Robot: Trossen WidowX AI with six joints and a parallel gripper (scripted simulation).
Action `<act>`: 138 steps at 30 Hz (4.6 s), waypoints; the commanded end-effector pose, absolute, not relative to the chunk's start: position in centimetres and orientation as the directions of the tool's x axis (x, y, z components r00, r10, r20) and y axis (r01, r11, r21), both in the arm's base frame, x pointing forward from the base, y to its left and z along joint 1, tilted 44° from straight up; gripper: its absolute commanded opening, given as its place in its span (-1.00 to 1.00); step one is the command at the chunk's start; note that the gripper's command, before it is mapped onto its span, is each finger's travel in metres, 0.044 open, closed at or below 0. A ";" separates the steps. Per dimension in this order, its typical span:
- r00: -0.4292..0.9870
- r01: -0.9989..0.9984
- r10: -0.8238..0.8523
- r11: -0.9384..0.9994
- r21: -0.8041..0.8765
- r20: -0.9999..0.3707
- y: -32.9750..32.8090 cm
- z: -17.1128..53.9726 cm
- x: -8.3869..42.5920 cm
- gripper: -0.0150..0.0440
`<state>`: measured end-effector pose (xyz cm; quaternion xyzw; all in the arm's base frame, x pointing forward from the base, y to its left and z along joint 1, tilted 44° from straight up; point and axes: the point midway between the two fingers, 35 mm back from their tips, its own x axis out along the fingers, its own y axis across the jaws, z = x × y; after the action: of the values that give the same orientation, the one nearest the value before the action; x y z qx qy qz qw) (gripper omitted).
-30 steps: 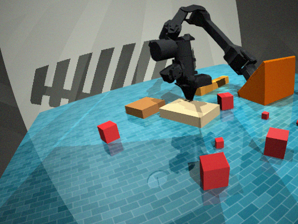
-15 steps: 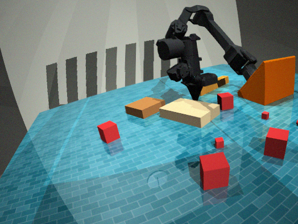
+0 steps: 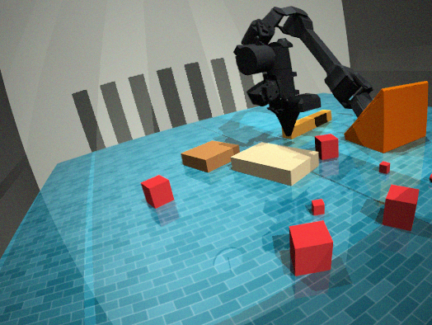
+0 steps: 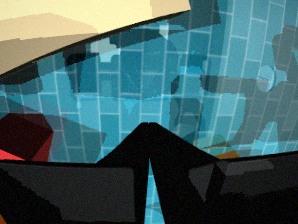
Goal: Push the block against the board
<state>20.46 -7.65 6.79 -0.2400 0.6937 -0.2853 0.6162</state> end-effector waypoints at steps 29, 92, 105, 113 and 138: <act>-0.109 -0.265 -0.683 0.720 -0.642 -0.722 -6.3 1.7 21.9 -0.49; -0.108 -0.263 -0.683 0.721 -0.641 -0.723 -5.8 0.8 25.9 -0.49; -0.108 -0.264 -0.683 0.721 -0.641 -0.723 -6.1 1.3 23.8 -0.49; -0.109 -0.265 -0.683 0.721 -0.641 -0.722 -6.3 1.5 22.6 -0.49; -0.100 0.118 -0.680 0.717 -0.687 -0.726 -0.5 3.5 25.9 -0.49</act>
<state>25.23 -1.15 4.00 -0.2425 0.6872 -0.2798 0.6250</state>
